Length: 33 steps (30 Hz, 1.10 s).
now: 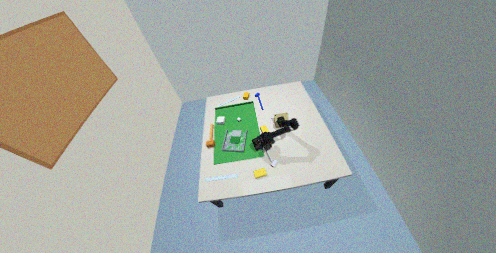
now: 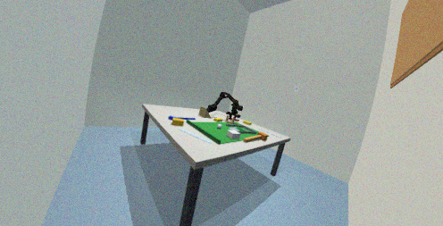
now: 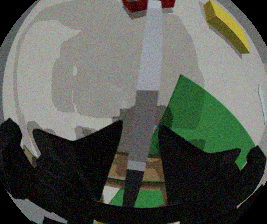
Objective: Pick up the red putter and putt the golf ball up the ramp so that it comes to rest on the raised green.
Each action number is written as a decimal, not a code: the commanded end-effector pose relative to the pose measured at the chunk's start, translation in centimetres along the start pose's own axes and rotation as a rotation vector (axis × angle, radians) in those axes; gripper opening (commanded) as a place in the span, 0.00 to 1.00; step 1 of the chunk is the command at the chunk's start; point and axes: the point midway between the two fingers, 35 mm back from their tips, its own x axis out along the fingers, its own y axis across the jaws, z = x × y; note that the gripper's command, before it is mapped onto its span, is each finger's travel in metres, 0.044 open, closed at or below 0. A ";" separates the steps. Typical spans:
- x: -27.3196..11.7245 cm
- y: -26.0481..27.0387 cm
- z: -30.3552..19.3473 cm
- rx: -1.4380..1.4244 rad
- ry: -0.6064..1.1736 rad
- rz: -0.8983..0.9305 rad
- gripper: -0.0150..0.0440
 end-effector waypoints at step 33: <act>-9.8 0.1 1.0 0.044 0.011 -0.034 0.25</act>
